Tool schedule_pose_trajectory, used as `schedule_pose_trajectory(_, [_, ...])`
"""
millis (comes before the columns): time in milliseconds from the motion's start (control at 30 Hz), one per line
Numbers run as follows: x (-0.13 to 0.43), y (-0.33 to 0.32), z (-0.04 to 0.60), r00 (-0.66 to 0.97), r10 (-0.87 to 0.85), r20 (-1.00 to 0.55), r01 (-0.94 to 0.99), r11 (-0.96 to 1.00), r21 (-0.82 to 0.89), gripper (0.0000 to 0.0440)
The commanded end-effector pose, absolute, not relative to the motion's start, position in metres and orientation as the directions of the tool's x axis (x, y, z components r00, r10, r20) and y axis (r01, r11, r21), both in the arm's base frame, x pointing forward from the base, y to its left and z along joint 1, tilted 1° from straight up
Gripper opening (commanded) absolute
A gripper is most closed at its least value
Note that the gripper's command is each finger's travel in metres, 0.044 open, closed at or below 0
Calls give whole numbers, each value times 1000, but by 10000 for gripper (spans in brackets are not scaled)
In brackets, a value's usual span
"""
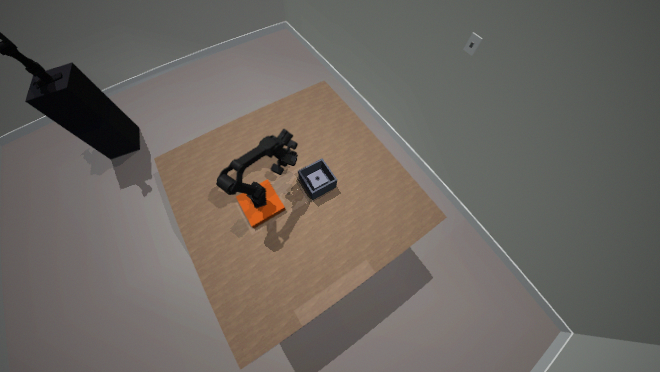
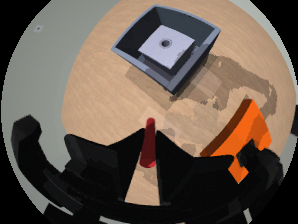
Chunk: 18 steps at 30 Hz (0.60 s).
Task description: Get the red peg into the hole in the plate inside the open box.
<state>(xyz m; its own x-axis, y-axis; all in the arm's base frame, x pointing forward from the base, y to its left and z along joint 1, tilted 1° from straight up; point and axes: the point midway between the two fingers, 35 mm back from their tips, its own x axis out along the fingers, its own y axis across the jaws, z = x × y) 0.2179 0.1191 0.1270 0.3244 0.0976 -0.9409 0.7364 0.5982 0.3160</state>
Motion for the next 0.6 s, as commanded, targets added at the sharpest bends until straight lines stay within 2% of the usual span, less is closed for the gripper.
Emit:
schedule_pose_trajectory(0, [231, 110, 137, 347, 73, -935, 737, 596, 320, 0])
schedule_pose_trajectory(567, [281, 53, 150, 370, -25, -929, 800, 517, 305, 0])
